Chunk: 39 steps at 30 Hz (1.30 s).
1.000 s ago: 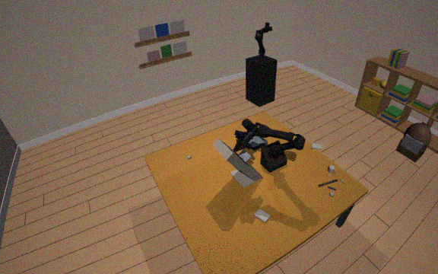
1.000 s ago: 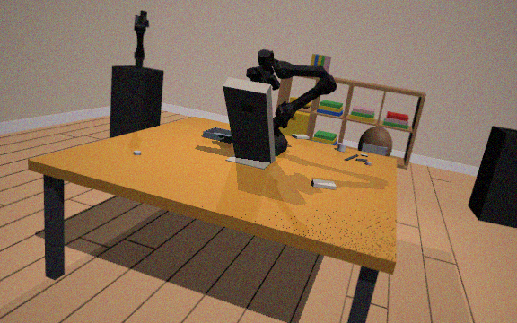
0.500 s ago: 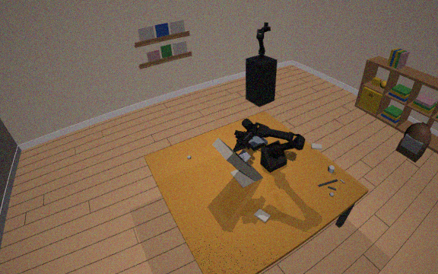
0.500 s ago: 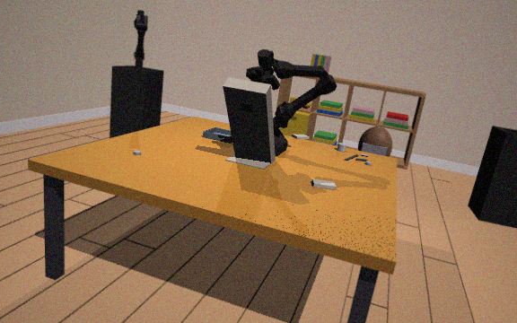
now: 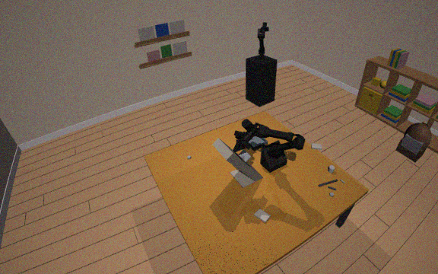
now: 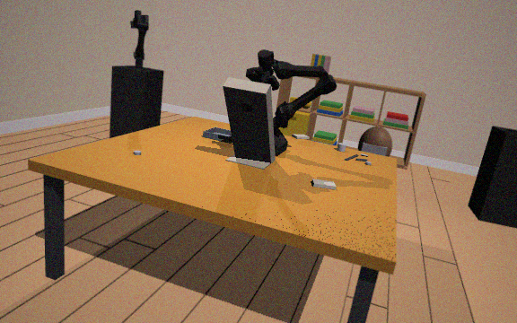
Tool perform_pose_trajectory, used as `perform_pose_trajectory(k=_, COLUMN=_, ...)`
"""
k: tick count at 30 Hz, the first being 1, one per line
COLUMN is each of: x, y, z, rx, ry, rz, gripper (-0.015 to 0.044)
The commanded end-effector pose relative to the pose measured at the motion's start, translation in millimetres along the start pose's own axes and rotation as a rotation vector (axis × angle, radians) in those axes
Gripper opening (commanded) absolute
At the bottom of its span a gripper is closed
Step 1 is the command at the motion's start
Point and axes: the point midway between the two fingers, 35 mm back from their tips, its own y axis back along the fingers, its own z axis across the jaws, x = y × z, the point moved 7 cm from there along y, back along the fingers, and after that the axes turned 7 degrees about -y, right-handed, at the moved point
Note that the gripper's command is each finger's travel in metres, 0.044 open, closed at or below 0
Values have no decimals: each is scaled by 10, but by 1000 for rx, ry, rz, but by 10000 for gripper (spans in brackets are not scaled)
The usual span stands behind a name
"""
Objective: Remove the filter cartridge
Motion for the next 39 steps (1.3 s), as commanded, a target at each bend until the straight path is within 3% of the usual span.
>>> perform_pose_trajectory(k=1, x=-2, y=-3, z=-5, rx=4, ry=-1, rz=-3, gripper=114)
perform_pose_trajectory(k=39, x=-5, y=-125, z=-8, rx=-5, ry=-6, rz=-3, gripper=108)
